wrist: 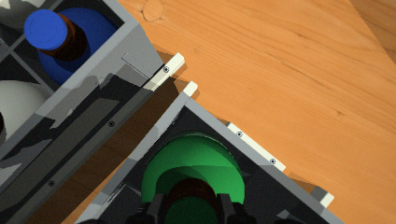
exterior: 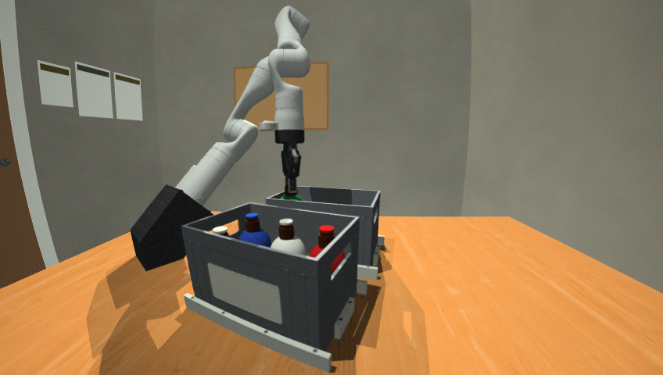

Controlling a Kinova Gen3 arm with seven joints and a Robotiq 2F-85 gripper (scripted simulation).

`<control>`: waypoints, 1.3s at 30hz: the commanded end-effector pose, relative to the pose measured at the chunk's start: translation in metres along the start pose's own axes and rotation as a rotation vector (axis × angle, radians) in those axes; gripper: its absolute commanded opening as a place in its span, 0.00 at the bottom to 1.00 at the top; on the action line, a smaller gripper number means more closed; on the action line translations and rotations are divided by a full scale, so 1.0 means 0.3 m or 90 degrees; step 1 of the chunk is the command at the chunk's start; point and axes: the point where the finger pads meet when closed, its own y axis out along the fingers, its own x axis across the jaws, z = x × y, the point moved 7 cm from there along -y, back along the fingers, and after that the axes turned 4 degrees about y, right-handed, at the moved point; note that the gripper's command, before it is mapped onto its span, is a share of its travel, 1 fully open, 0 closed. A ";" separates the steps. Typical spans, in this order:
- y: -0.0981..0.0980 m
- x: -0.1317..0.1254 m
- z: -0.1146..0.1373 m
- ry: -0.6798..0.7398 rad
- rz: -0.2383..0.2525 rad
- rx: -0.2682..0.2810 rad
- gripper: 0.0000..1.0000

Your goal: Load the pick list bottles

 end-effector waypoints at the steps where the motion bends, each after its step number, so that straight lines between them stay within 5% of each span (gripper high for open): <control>1: 0.015 -0.001 -0.004 -0.004 -0.001 -0.002 0.10; 39: 0.075 -0.001 -0.003 -0.004 0.000 -0.002 0.10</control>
